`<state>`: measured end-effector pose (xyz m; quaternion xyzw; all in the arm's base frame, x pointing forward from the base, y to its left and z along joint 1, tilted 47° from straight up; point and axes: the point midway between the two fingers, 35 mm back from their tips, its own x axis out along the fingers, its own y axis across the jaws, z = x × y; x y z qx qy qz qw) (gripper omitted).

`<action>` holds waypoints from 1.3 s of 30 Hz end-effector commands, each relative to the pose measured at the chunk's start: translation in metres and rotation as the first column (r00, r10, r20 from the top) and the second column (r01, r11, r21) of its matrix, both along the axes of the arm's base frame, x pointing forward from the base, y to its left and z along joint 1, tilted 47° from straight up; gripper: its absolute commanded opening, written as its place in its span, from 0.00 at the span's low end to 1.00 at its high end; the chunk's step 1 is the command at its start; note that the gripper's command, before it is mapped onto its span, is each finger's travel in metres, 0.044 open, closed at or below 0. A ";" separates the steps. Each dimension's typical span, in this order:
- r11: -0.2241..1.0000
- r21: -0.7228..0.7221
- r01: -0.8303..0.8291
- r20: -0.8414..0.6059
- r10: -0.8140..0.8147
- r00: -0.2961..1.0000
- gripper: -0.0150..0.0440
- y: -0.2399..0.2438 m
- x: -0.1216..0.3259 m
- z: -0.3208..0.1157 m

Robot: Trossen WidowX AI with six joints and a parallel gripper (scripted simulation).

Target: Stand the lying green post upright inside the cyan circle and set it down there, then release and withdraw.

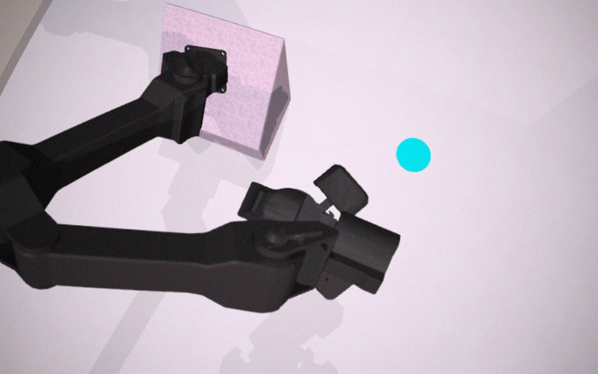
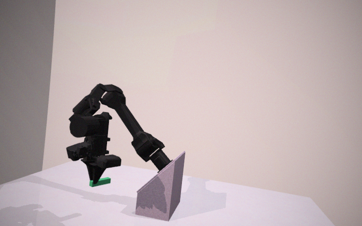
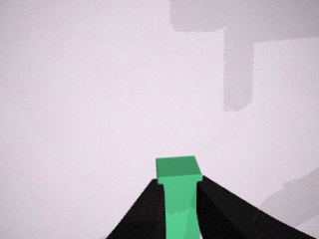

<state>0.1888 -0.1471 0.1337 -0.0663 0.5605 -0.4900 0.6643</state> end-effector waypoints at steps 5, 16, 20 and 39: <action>0.997 0.021 -0.074 -0.067 0.075 0.995 0.29 0.006 0.015 -0.003; 0.972 0.083 -0.220 -0.206 0.232 0.950 0.29 0.022 0.043 -0.016; 0.957 0.109 -0.269 -0.253 0.289 0.923 0.29 0.028 0.052 -0.021; 0.854 0.246 -0.459 -0.444 0.520 0.730 0.29 0.059 0.091 -0.049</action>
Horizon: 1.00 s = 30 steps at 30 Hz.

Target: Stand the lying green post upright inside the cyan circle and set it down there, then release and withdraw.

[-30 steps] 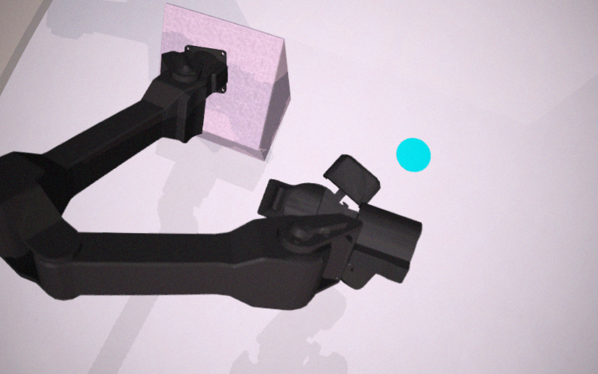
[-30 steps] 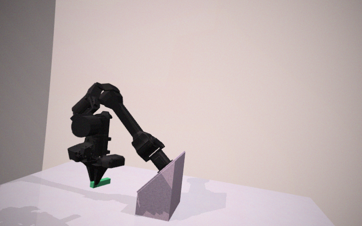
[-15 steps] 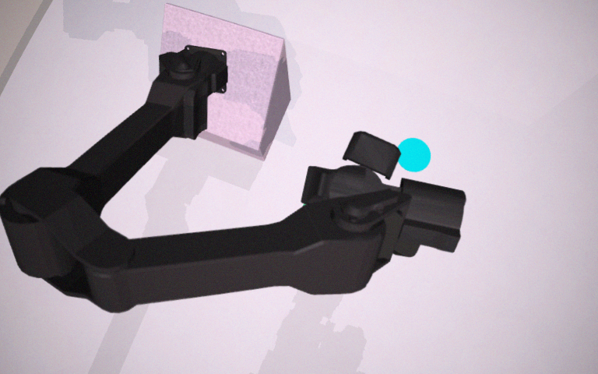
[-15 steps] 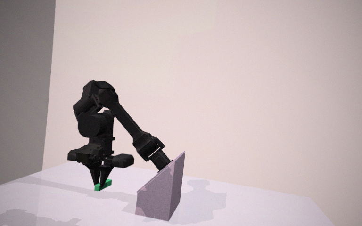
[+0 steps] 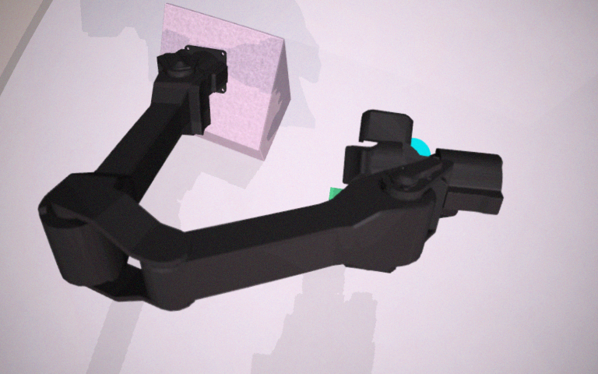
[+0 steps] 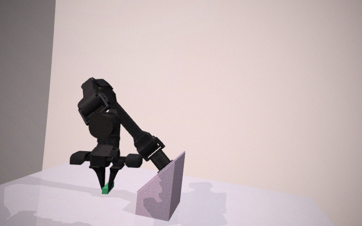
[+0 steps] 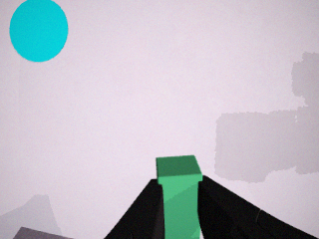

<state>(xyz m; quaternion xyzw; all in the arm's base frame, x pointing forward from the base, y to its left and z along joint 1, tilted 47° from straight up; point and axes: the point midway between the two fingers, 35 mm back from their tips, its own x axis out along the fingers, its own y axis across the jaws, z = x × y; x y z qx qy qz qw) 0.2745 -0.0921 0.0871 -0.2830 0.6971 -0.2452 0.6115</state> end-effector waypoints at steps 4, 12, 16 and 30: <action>0.996 0.016 -0.086 -0.083 0.087 0.993 0.29 0.010 0.013 -0.008; 0.980 0.042 -0.193 -0.191 0.197 0.962 0.29 0.022 0.026 -0.021; 0.968 0.059 -0.244 -0.243 0.251 0.937 0.29 0.029 0.032 -0.028; 0.904 0.136 -0.405 -0.410 0.424 0.807 0.29 0.053 0.051 -0.055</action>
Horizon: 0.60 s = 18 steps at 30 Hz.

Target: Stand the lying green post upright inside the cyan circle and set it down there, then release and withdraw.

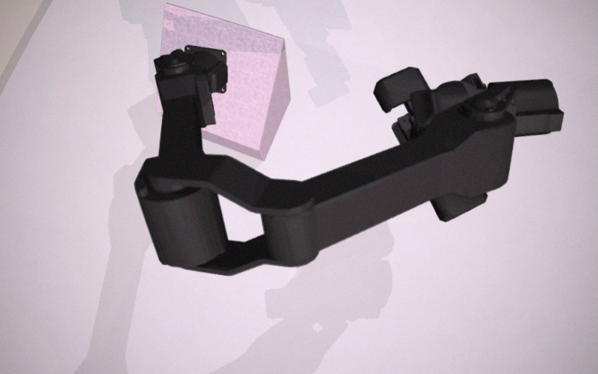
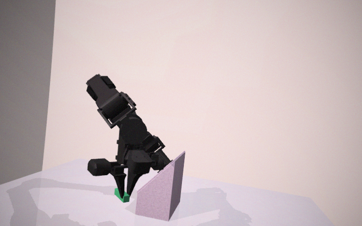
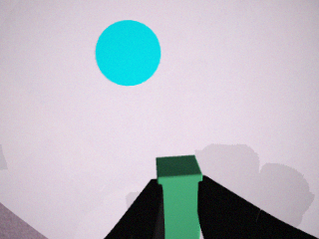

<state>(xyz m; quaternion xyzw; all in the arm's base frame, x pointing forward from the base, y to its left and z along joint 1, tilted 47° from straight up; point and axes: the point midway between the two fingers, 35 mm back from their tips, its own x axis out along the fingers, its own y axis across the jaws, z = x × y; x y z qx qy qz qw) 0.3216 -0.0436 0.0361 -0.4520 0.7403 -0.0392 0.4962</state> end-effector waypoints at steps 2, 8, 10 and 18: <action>0.998 0.009 -0.058 -0.058 0.058 0.997 0.29 0.008 0.006 -0.008; 0.990 0.022 -0.137 -0.142 0.139 0.980 0.29 0.019 0.012 -0.021; 0.986 0.027 -0.163 -0.169 0.166 0.972 0.29 0.023 0.014 -0.025; 0.968 0.050 -0.247 -0.258 0.251 0.933 0.29 0.035 0.019 -0.041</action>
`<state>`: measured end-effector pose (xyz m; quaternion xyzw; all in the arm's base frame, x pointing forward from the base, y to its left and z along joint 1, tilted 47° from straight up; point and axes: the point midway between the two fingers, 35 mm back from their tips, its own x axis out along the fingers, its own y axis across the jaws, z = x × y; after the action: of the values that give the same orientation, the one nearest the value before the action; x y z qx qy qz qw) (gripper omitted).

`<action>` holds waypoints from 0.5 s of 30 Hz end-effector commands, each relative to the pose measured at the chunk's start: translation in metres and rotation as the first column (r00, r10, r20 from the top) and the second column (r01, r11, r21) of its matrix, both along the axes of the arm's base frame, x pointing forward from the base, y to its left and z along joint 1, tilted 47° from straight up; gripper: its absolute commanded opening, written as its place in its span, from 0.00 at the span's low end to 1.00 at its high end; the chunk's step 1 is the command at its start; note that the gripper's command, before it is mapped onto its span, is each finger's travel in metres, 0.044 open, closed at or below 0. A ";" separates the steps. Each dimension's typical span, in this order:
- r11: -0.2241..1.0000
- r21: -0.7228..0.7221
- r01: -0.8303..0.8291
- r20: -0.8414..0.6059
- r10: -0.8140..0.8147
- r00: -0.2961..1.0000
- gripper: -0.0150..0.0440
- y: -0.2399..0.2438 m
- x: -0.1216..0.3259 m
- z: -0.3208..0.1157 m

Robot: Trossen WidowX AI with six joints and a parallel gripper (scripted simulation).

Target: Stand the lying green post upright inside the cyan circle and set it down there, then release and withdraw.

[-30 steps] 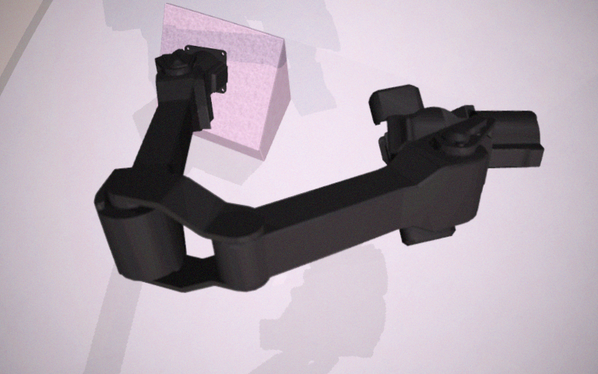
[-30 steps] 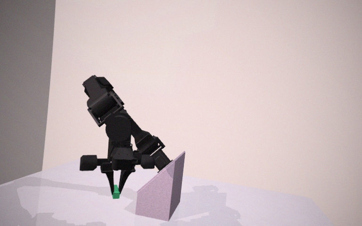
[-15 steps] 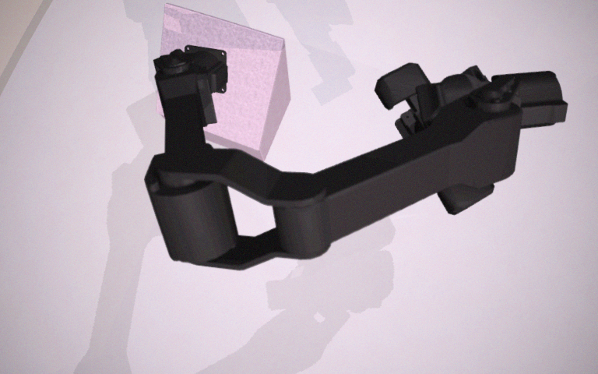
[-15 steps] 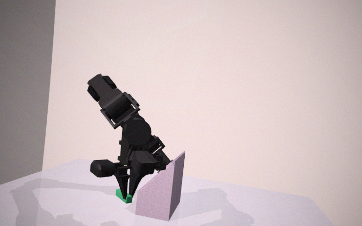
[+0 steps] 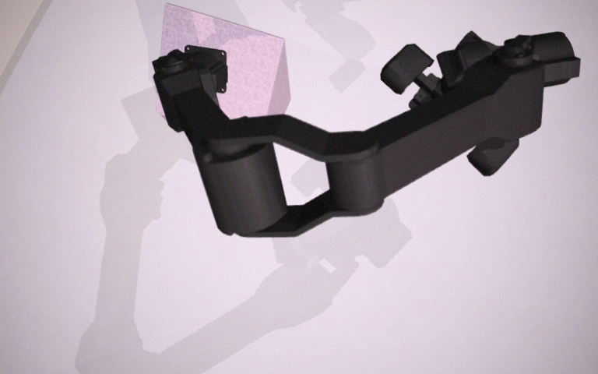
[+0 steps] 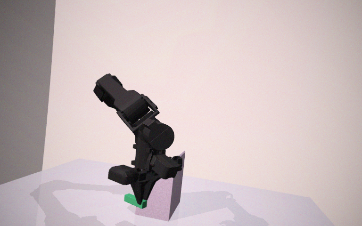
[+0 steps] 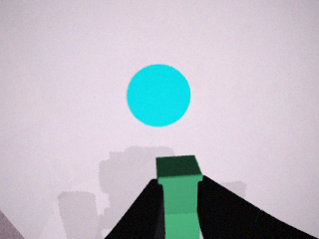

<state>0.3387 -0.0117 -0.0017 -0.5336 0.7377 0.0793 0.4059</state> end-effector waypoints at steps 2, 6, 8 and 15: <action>1.000 0.005 -0.024 -0.025 0.024 0.999 0.29 0.004 0.003 -0.003; 1.000 0.023 -0.017 -0.029 0.018 0.999 0.29 0.002 0.001 -0.005; 0.999 0.037 -0.012 -0.032 0.013 0.999 0.29 0.002 0.000 -0.006; 0.996 0.088 0.005 -0.041 -0.001 0.999 0.29 -0.001 -0.003 -0.010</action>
<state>0.3398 -0.0100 -0.0092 -0.5189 0.7387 0.1137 0.4148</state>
